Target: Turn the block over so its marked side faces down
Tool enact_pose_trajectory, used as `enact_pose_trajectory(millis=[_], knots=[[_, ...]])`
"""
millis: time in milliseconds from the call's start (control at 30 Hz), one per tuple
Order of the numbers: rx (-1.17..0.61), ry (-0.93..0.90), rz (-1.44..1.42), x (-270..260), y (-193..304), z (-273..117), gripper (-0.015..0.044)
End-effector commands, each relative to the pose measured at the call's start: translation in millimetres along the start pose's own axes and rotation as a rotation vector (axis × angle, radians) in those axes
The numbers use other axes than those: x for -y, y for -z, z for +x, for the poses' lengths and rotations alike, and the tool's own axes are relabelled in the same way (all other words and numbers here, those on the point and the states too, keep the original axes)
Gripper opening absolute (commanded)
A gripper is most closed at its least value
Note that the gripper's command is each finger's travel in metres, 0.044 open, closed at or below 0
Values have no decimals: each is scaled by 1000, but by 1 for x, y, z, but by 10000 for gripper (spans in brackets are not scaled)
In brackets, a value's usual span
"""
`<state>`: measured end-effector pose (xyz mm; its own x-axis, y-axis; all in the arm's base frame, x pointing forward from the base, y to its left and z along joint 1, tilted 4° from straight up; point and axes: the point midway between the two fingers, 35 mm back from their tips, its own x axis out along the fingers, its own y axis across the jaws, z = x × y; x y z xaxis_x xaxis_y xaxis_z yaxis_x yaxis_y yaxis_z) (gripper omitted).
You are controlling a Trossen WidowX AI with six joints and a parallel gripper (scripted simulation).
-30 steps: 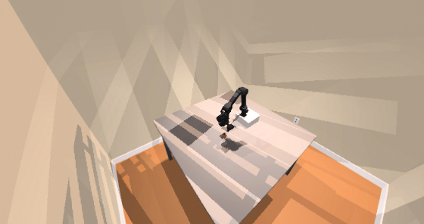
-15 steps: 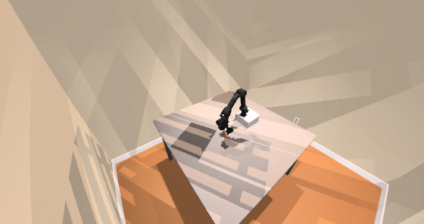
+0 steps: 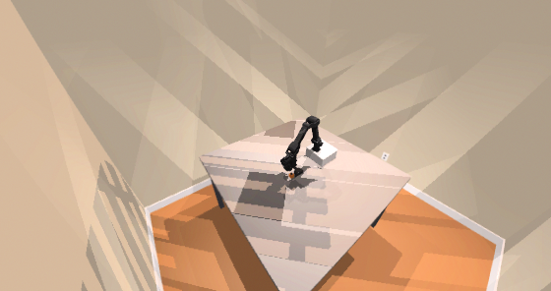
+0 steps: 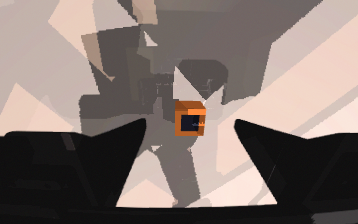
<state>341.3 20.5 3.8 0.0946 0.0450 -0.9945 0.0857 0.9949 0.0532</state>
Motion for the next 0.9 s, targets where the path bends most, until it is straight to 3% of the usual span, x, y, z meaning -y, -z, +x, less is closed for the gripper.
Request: enact_pose_trajectory(millis=[0,233,633,867], knots=[[-6,-2,0,0,1,9,440],[-6,-2,0,0,2,18,440],[-6,-2,0,0,2,18,125],[-6,-2,0,0,2,18,78]])
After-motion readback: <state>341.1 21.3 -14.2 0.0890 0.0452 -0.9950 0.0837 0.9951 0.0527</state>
